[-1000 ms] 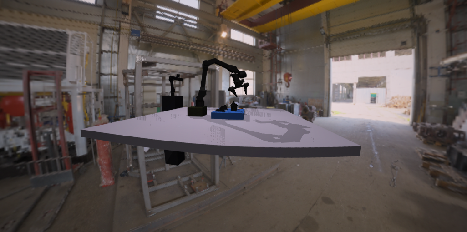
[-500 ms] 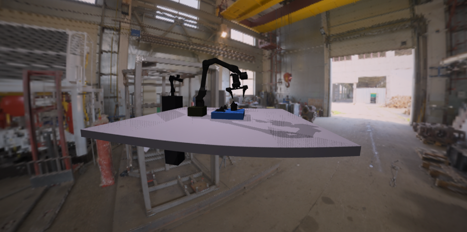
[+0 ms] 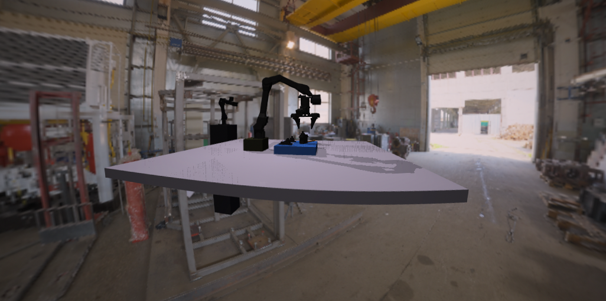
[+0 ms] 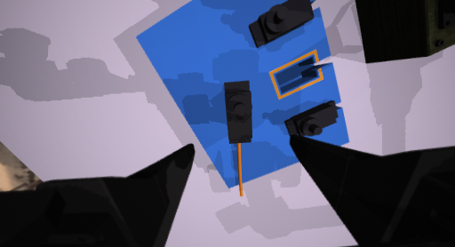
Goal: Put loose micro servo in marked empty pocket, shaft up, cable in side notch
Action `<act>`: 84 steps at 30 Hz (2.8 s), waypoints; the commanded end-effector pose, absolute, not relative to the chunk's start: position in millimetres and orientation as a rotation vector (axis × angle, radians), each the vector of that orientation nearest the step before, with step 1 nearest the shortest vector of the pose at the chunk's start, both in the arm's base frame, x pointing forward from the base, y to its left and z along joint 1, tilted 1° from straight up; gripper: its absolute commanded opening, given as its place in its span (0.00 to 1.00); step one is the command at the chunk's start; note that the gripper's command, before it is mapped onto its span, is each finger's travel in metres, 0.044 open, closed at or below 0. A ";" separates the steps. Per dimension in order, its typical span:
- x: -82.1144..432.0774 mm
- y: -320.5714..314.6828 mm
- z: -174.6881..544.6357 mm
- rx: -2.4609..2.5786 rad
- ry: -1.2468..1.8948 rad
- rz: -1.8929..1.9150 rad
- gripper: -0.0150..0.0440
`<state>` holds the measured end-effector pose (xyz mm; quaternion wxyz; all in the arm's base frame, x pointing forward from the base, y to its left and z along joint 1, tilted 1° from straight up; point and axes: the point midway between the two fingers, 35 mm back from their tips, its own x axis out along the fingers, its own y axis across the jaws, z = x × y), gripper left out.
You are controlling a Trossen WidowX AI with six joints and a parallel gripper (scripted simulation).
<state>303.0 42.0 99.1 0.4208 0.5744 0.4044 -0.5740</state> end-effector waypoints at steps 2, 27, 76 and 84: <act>301.9 41.7 92.4 1.450 1.015 -1.455 1.00; 302.0 41.9 52.7 1.450 1.015 -1.455 0.96; 290.2 27.0 82.7 1.449 1.015 -1.456 0.25; 290.2 23.6 82.7 1.388 1.063 -1.396 0.25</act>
